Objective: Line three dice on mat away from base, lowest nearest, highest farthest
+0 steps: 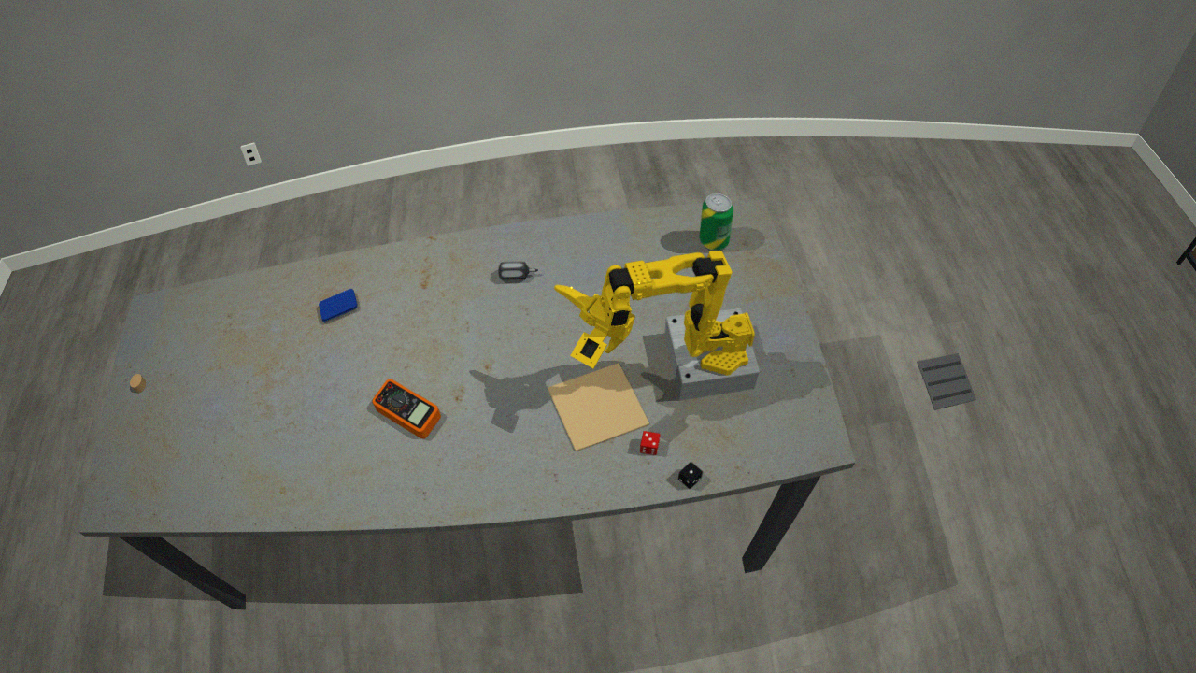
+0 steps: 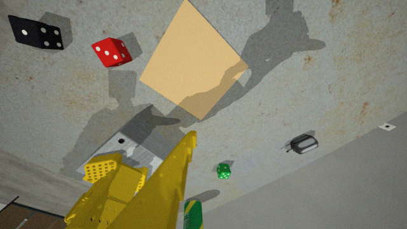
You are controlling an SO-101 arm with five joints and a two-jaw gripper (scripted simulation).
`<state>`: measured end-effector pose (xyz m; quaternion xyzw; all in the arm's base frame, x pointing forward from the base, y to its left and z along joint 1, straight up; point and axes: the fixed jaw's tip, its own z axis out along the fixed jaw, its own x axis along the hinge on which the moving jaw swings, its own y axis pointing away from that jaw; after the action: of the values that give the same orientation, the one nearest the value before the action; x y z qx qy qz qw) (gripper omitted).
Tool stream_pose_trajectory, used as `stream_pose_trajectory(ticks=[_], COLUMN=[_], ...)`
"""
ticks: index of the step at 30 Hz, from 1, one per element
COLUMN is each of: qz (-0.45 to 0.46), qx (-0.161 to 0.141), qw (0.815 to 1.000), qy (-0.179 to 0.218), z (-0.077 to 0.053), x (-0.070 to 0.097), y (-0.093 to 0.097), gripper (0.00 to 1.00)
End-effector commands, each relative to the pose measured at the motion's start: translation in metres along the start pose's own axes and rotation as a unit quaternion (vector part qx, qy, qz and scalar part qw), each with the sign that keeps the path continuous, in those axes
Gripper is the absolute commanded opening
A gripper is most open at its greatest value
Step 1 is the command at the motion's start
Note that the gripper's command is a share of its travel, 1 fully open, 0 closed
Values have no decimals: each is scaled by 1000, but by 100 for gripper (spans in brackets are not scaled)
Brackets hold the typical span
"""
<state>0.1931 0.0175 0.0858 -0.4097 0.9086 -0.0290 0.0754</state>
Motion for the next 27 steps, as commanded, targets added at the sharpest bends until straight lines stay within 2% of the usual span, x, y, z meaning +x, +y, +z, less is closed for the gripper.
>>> stream_pose_trajectory(ticks=[1, 20, 27], qz=[0, 1, 36], qx=[1, 1, 8], qw=[1000, 1000, 999], qy=[-2, -2, -4], z=[-1, -1, 4], x=[0, 0, 5], y=[0, 0, -7], gripper=[100, 100, 98])
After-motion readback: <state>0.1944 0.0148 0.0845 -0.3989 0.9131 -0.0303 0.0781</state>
